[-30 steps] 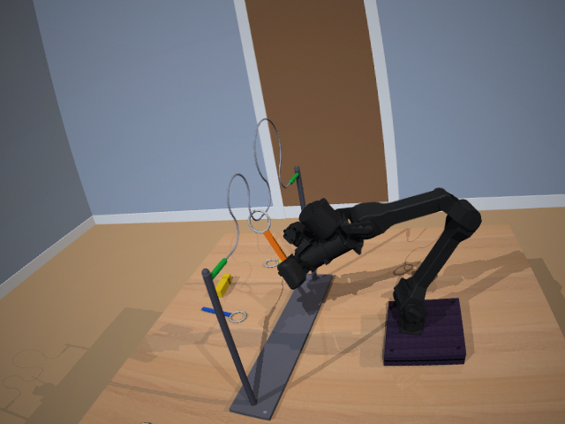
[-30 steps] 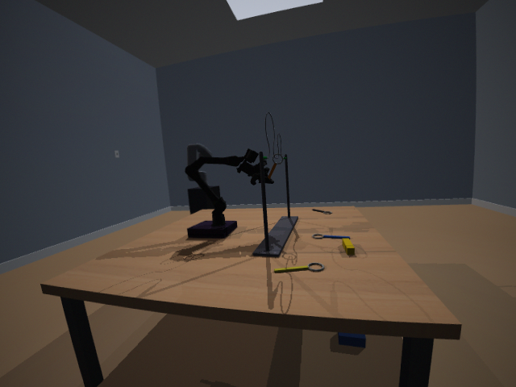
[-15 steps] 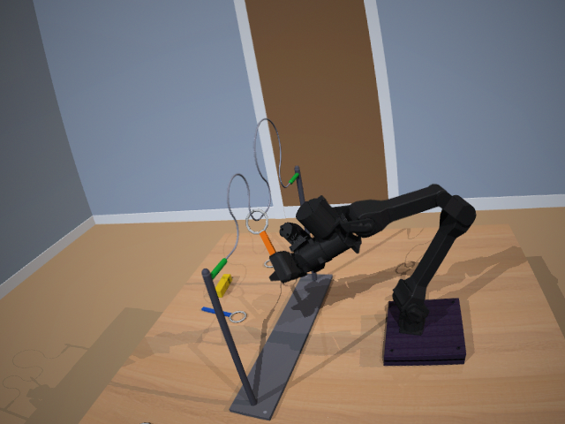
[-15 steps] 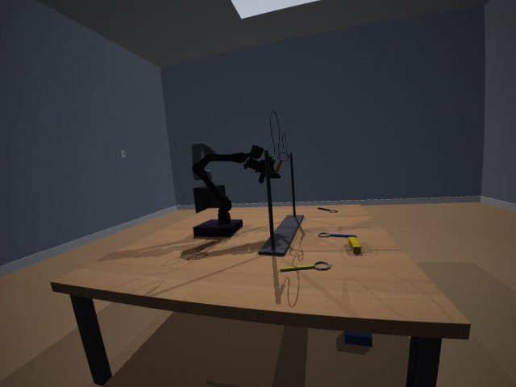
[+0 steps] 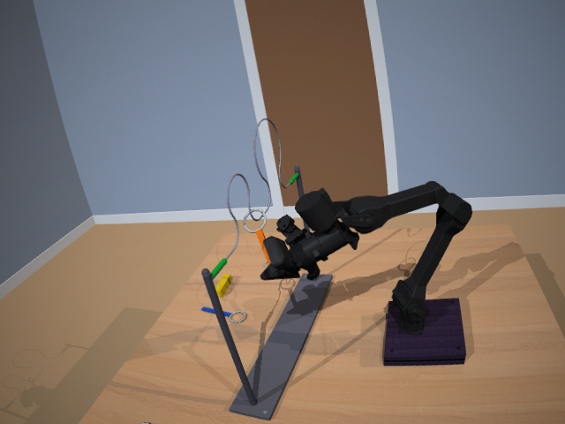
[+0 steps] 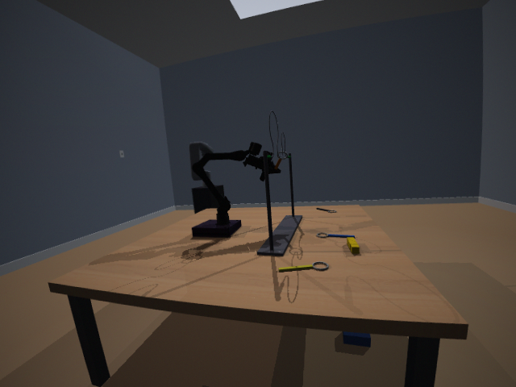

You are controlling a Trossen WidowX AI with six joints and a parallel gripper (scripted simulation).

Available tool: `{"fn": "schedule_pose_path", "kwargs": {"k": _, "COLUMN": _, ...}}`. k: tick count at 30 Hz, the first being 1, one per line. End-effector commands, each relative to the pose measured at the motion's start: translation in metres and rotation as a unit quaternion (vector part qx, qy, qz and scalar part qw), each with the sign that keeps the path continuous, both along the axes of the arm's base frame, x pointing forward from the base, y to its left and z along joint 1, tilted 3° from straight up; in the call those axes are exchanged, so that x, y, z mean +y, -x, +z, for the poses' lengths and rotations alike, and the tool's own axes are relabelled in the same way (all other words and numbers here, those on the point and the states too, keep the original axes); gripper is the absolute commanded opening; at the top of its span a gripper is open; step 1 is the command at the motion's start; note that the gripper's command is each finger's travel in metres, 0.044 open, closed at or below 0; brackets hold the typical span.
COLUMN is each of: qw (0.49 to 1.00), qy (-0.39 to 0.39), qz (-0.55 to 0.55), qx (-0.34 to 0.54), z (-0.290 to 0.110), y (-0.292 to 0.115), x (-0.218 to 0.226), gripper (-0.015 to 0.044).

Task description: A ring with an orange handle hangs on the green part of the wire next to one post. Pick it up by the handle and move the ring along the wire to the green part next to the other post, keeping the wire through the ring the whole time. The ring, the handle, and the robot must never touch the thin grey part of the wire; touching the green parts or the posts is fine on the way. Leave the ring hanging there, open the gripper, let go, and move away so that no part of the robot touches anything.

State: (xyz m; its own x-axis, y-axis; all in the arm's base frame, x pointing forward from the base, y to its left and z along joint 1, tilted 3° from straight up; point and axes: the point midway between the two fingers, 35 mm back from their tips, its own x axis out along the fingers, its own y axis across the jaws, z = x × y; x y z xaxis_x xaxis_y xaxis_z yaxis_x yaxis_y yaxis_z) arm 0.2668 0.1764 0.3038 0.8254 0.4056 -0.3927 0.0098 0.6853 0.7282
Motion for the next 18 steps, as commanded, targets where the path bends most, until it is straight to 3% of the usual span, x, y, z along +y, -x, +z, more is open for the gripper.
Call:
{"fn": "schedule_pose_path", "kwargs": {"k": 1, "qw": 0.999, "qy": -0.051, "qz": 0.003, "qx": 0.002, "z": 0.016, "y": 0.001, "x": 0.010, "gripper": -0.0150}}
{"fn": "schedule_pose_path", "kwargs": {"k": 18, "qw": 0.983, "qy": -0.182, "qz": 0.005, "qx": 0.019, "z": 0.053, "y": 0.004, "x": 0.027, "gripper": -0.0150}}
